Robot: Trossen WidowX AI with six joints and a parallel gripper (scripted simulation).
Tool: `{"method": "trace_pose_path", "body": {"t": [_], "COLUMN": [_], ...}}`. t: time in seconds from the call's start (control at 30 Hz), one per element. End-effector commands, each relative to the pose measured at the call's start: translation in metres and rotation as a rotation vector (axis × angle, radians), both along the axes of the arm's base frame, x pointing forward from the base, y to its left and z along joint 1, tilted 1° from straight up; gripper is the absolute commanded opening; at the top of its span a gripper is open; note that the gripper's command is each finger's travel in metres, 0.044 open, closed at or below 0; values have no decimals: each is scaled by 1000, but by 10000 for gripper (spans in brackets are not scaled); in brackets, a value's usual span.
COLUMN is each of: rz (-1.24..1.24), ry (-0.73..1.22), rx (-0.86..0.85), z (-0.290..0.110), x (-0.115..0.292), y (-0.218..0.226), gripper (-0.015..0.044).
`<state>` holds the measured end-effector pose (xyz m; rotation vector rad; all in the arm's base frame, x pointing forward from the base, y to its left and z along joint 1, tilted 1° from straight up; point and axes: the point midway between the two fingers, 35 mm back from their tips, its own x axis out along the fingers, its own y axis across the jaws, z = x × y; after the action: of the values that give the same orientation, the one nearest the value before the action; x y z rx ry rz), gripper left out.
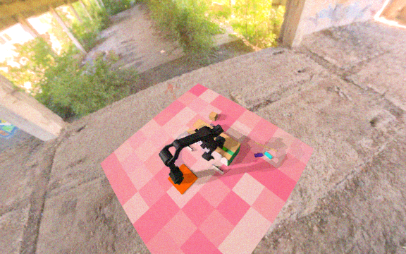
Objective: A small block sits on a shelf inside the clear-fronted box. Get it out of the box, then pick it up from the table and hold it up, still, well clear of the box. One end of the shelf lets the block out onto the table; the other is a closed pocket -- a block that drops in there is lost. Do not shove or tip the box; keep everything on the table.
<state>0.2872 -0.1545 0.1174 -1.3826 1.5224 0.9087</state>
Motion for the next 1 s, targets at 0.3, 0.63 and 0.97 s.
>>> {"method": "trace_pose_path", "body": {"t": [0.3, 0.63, 0.97], "rz": [1, 1, 0], "ry": [5, 5, 0], "rx": [-1, -2, -7], "z": [-1, 1, 63], "x": [-1, -3, -4], "y": [-14, -26, -19], "gripper": [400, 400, 400]}}
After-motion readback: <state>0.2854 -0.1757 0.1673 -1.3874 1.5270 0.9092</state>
